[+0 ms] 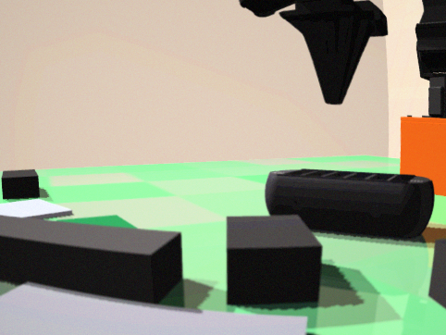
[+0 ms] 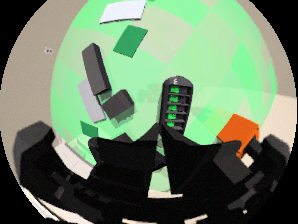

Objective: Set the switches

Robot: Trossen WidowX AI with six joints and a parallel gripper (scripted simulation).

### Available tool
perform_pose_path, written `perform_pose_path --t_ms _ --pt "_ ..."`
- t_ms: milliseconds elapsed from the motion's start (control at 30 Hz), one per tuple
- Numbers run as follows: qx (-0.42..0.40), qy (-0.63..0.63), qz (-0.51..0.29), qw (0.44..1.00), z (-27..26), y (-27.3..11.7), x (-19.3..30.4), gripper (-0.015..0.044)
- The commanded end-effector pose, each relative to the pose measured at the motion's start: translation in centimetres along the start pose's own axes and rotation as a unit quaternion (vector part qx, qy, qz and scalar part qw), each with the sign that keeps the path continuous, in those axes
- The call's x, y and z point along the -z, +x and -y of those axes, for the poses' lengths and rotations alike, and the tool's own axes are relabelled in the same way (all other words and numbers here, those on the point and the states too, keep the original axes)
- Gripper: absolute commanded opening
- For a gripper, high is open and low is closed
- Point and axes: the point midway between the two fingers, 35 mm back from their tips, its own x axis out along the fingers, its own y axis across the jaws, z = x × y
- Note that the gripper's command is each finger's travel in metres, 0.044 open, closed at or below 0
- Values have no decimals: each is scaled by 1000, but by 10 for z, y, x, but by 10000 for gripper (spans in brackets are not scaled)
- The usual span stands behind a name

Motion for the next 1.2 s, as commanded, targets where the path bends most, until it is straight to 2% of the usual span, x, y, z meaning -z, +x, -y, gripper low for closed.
perform_pose_path --t_ms 0,233,800,867,933,1067,1167 --pt "0 -2 0 1000 0 -1 0 0" --pt "0 -2 0 1000 0 -1 0 0" --pt "0 0 0 1000 0 0 0 440" --pt "0 0 0 1000 0 0 0 440" --pt "0 0 0 1000 -1 -10 0 387" --pt "0 0 0 1000 0 -70 0 282" --pt "0 0 0 1000 1 -80 0 204"
